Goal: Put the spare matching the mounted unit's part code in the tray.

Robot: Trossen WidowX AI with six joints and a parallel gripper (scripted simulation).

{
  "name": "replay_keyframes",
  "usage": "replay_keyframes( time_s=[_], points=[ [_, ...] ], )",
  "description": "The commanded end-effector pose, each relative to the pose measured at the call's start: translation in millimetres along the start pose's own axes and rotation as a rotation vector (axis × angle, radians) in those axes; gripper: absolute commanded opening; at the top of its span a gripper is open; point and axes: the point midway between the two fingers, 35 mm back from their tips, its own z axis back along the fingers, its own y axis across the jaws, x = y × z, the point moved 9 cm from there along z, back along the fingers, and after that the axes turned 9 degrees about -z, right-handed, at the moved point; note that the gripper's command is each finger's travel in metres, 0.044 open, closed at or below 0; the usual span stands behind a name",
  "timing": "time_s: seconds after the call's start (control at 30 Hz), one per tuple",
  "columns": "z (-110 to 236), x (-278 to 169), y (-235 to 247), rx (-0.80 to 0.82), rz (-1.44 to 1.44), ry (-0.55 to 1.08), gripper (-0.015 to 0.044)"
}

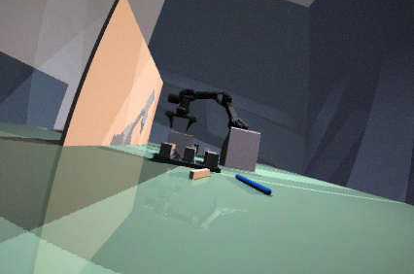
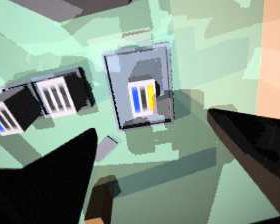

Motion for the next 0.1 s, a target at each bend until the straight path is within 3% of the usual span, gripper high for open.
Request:
replay_keyframes(
  time_s=[0.0, 0.07],
  points=[
    [-0.2, 0.3, -0.1, -0.001, 0.002, 0.000, 0.0440],
    [-0.2, 0.3, -0.1, -0.001, 0.002, 0.000, 0.0440]
  ],
)
